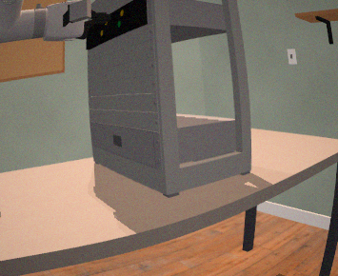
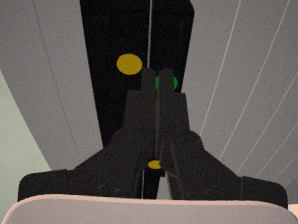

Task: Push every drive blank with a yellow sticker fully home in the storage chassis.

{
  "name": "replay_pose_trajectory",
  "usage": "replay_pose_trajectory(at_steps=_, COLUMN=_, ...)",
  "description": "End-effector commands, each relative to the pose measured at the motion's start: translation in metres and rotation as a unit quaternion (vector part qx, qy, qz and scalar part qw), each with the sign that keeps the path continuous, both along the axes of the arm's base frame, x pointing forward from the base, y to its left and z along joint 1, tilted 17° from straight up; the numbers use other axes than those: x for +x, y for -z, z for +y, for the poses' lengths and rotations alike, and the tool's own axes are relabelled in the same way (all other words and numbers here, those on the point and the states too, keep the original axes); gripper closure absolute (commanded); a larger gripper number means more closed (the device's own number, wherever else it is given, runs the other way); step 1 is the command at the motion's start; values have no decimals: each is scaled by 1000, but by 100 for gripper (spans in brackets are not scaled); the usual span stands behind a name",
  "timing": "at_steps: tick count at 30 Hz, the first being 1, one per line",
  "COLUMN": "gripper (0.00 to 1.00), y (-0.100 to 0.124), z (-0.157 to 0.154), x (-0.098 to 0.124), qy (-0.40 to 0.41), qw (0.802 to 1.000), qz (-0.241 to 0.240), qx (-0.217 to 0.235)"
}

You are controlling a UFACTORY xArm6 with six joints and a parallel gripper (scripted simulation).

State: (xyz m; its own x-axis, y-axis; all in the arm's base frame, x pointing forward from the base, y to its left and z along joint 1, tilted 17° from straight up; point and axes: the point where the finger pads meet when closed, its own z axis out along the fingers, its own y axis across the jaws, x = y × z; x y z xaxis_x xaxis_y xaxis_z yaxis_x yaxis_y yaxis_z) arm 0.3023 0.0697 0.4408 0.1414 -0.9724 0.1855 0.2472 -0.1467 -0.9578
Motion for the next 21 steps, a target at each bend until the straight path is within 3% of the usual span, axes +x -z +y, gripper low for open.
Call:
replay_pose_trajectory(at_steps=1, gripper=100, y=-2, z=0, x=0, qy=0, qw=1000, qz=-1, qx=0)
replay_pose_trajectory(at_steps=21, gripper=100, y=-1, z=2, x=-1, qy=0, qw=1000, qz=-1, qx=0)
